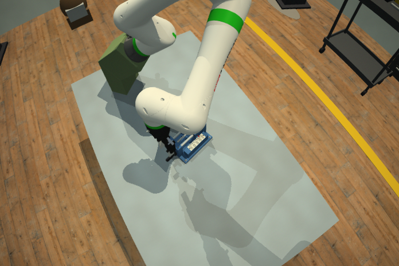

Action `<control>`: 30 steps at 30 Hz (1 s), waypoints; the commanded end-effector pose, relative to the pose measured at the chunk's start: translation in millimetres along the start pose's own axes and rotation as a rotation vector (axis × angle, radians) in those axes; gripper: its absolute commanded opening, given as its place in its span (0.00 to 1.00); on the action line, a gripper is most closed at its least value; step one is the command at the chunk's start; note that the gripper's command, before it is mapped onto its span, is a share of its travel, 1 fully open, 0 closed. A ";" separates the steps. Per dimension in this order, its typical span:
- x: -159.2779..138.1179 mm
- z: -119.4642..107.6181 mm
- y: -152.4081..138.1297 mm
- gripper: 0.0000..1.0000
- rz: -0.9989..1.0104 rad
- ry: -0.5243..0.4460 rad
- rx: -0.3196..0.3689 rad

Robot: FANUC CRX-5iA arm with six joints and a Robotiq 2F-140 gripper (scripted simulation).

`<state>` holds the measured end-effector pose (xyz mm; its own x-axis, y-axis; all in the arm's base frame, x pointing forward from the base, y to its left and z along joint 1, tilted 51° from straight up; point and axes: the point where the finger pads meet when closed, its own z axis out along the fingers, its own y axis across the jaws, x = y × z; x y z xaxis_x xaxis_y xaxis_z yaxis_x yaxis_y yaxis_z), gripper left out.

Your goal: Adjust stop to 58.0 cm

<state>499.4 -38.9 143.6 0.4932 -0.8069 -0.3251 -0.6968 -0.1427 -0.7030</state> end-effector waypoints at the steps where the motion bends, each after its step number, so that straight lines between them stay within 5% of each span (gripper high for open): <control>1: -14.5 -0.8 -8.6 0.33 0.001 0.000 0.000; 9: -82.2 -0.7 -48.0 0.33 0.001 0.000 0.000; 30: -89.1 -0.7 -52.0 0.33 0.001 0.000 0.000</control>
<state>491.3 40.3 209.5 0.4929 -0.8070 -0.3254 -0.6970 -0.1423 -0.7028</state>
